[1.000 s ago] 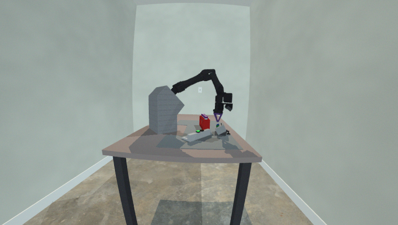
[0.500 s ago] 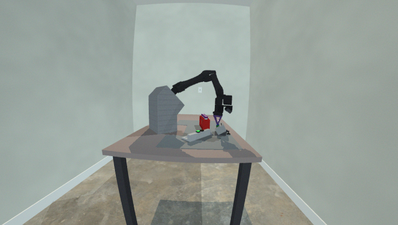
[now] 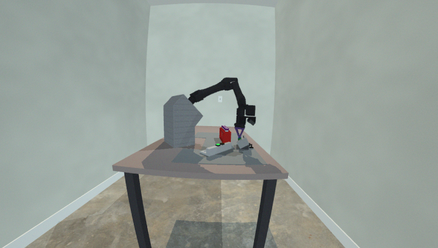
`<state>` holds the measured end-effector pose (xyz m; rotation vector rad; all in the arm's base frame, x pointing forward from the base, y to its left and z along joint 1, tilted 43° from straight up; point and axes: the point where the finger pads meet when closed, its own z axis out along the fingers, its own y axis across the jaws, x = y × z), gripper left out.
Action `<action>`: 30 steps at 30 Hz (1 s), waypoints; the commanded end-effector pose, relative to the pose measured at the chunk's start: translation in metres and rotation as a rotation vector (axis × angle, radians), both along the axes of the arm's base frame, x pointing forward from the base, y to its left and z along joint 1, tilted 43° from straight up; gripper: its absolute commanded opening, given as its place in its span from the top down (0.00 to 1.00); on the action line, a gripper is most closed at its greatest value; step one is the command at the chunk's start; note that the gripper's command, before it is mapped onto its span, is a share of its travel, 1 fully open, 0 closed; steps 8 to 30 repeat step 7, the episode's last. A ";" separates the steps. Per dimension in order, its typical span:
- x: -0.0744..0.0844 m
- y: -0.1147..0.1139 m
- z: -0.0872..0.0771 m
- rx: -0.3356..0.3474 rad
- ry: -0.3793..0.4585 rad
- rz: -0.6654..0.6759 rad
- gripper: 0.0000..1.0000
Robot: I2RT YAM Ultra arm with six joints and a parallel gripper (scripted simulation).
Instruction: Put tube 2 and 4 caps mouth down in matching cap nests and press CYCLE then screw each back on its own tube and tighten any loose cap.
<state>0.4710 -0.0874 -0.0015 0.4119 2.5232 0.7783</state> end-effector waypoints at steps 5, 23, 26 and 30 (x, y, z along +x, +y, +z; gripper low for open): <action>0.005 -0.004 0.003 -0.008 -0.014 -0.011 1.00; 0.005 -0.004 0.002 -0.008 -0.014 -0.011 1.00; 0.005 -0.004 0.002 -0.008 -0.014 -0.011 1.00; 0.005 -0.004 0.002 -0.008 -0.014 -0.011 1.00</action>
